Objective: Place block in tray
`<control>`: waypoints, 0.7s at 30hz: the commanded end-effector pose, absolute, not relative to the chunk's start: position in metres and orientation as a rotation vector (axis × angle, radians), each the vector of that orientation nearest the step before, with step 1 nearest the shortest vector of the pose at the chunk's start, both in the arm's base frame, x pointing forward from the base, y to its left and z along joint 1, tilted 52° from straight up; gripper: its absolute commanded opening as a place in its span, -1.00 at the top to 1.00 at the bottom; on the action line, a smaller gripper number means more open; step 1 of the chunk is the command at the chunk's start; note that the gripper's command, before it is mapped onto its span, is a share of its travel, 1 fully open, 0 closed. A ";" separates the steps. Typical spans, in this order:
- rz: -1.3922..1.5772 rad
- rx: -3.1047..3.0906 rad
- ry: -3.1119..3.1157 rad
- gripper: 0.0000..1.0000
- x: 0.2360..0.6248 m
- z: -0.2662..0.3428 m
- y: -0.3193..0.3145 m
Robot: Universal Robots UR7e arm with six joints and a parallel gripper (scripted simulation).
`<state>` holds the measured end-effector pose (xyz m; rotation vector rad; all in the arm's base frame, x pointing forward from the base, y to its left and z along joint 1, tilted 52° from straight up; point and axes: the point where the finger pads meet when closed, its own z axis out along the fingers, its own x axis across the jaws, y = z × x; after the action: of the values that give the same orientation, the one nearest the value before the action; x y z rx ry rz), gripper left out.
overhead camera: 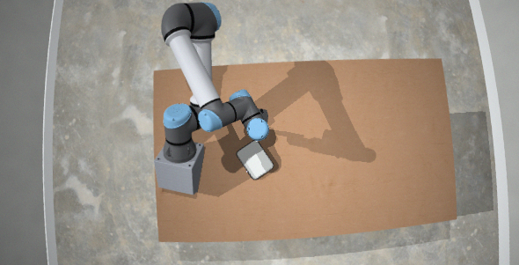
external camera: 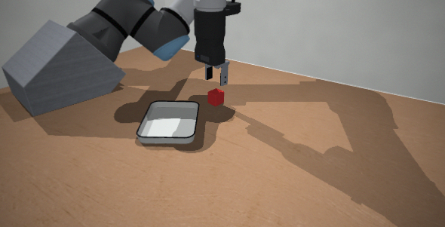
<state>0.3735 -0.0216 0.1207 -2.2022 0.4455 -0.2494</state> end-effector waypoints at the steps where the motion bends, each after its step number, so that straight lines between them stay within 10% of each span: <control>1: -0.250 -2.203 0.446 -0.95 0.374 0.121 -0.022; 21: -0.250 -2.203 0.446 -0.95 0.377 0.115 -0.015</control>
<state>0.3755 -0.0169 0.1167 -2.2022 0.4454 -0.2494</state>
